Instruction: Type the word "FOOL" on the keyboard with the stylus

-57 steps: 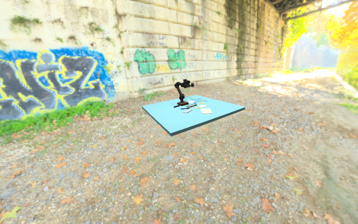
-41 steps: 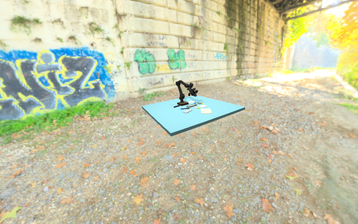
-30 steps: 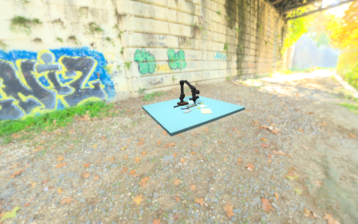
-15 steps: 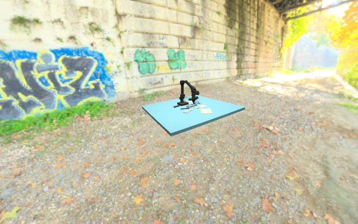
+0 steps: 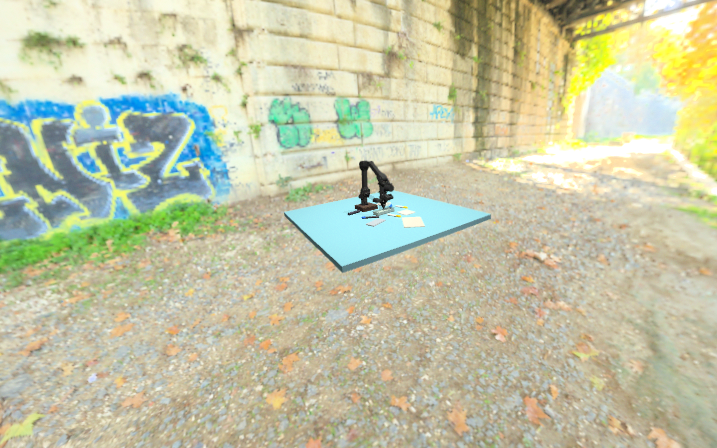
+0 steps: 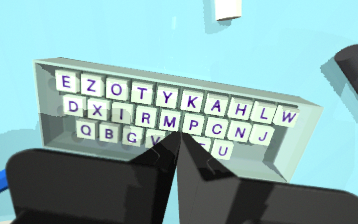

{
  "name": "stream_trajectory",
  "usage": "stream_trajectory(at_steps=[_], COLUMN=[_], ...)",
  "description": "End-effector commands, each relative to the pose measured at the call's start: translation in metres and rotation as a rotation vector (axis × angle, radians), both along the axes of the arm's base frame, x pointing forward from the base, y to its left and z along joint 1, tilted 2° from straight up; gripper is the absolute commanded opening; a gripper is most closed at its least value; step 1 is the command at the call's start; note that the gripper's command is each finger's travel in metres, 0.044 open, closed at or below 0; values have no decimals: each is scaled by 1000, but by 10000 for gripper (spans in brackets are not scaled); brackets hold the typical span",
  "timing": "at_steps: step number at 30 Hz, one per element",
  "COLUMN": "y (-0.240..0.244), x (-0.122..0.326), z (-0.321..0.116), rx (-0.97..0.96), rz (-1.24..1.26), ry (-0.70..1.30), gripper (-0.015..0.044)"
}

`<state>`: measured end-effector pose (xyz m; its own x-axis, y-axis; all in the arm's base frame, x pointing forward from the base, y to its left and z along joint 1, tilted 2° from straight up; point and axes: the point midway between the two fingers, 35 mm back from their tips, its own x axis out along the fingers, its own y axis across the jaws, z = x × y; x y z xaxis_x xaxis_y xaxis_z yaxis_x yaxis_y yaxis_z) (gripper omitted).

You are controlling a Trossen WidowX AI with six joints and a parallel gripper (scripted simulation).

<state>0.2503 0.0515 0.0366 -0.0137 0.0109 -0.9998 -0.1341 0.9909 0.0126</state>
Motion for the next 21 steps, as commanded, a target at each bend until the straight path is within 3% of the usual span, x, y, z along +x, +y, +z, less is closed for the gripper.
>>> stream_trajectory(at_steps=[1, 5, 15, 21], y=[-26, -57, -56, -36], x=[5, 7, 6, -24], z=[2, 2, 2, 2], rx=[-3, -6, -6, -4], rz=[-6, -6, -6, -6], ry=[-9, -9, -9, -6], gripper=[0, 0, 0, 0])
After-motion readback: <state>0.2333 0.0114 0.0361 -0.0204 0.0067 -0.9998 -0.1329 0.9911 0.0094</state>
